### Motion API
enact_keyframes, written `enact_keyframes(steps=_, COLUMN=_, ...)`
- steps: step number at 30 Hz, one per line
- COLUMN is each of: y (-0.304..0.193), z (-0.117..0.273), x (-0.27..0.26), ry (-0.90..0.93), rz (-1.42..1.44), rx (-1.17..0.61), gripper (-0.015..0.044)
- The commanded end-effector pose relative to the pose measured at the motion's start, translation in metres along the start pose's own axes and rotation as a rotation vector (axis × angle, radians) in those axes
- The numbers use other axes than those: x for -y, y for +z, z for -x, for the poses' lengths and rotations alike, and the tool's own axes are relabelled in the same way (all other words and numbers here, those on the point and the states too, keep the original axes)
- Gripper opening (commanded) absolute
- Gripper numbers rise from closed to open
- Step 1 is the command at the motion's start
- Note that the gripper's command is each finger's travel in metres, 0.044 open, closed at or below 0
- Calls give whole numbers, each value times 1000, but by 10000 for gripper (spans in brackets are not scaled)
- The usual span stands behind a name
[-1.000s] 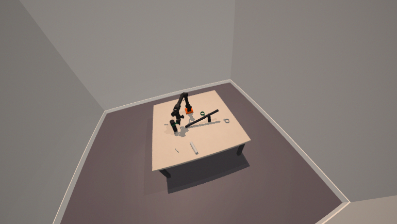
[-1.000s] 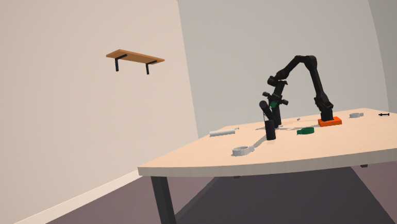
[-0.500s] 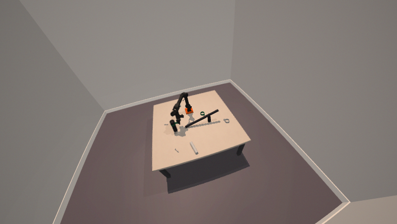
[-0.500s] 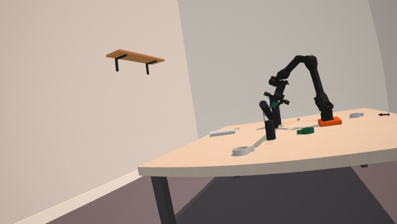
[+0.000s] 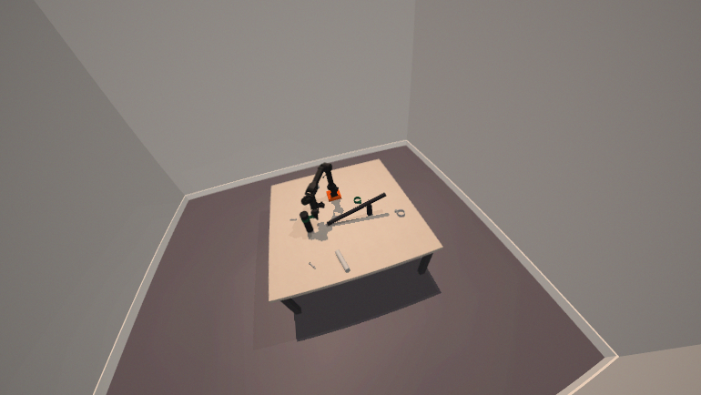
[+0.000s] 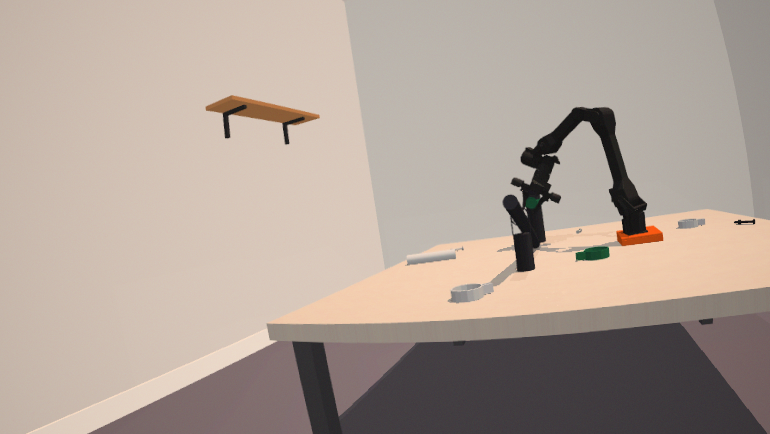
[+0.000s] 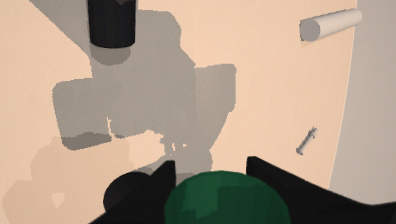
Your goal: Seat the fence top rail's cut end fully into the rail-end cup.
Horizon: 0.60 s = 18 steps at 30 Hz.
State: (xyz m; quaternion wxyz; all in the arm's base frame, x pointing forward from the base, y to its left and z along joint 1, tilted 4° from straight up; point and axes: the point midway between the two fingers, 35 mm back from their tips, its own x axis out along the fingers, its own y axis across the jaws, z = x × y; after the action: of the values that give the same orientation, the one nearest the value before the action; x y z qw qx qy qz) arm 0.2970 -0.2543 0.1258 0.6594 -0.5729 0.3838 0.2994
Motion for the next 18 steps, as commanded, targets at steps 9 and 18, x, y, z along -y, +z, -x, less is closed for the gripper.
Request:
enact_keyframes(steps=9, y=0, z=0, x=0, ry=0, rz=1, rx=0, gripper=105)
enact_keyframes(steps=18, y=7, z=6, x=4, ry=0, rz=3, rx=2, gripper=341)
